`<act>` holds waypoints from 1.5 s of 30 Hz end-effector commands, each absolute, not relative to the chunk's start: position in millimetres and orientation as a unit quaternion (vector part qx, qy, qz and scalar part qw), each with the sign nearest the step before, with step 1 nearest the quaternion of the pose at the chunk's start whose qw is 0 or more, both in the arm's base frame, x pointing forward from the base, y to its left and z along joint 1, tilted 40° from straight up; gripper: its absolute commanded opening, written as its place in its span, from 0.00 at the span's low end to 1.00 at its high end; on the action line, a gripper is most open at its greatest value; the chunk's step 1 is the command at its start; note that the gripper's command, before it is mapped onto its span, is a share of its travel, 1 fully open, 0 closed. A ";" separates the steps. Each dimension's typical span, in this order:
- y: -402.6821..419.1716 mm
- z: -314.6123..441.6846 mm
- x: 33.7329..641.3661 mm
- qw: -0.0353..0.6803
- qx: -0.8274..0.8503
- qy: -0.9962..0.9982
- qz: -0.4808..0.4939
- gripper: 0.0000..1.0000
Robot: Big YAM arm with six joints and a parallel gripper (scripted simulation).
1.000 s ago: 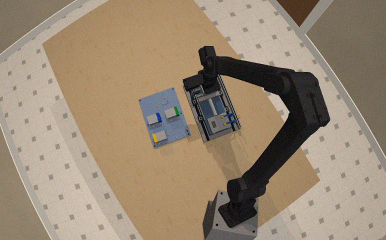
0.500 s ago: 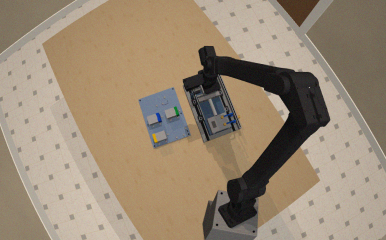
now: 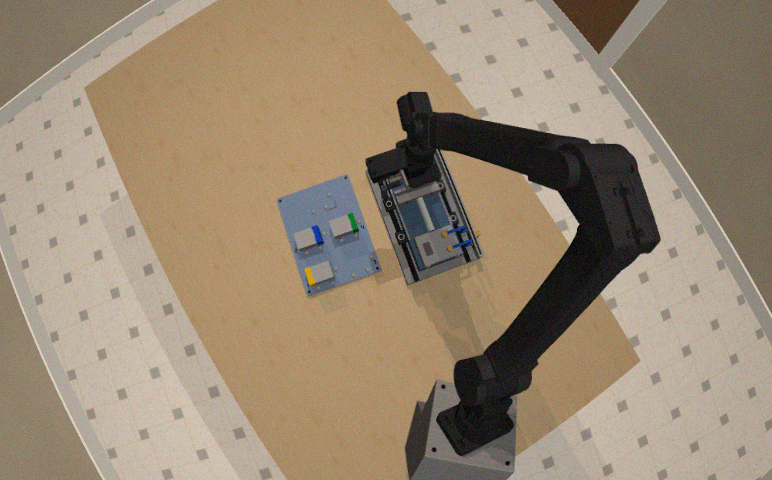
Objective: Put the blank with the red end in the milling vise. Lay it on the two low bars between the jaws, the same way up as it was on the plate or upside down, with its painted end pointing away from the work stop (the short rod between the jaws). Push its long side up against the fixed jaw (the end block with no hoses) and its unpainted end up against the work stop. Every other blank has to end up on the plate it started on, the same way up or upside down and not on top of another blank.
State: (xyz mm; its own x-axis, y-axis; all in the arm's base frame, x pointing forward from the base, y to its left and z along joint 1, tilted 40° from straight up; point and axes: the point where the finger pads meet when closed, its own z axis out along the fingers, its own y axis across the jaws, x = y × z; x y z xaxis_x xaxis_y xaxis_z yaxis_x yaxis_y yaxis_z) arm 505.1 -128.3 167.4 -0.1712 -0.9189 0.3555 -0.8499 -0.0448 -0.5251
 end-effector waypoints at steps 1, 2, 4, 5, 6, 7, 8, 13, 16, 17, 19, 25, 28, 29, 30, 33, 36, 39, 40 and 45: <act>-133.6 177.1 510.0 0.060 -0.636 0.688 -0.344 0.00; -133.6 177.1 510.0 0.060 -0.636 0.688 -0.344 0.00; -133.6 177.1 510.0 0.060 -0.636 0.688 -0.344 0.00; -133.6 177.1 510.0 0.060 -0.636 0.688 -0.344 0.00; -133.6 177.1 510.0 0.060 -0.636 0.688 -0.344 0.00; -133.6 177.1 510.0 0.060 -0.636 0.688 -0.344 0.00; -133.6 177.1 510.0 0.060 -0.636 0.688 -0.344 0.00; -133.6 177.1 510.0 0.060 -0.636 0.688 -0.344 0.00; -133.6 177.1 510.0 0.060 -0.636 0.688 -0.344 0.00; -133.6 177.1 510.0 0.060 -0.636 0.688 -0.344 0.00; -133.6 177.1 510.0 0.060 -0.636 0.688 -0.344 0.00; -133.9 175.9 510.2 0.059 -0.636 0.688 -0.344 0.00; -133.9 174.2 510.5 0.059 -0.637 0.688 -0.343 0.00; -133.9 173.5 510.7 0.058 -0.637 0.688 -0.342 0.00; -134.0 172.7 510.9 0.058 -0.637 0.688 -0.342 0.00; -134.4 170.8 511.3 0.057 -0.638 0.689 -0.340 0.00; -134.5 171.2 511.4 0.057 -0.638 0.689 -0.341 0.00; -134.5 174.2 511.8 0.059 -0.637 0.688 -0.343 0.00; -135.0 172.5 512.0 0.058 -0.637 0.688 -0.342 0.00; -135.0 172.2 513.4 0.059 -0.637 0.688 -0.343 0.00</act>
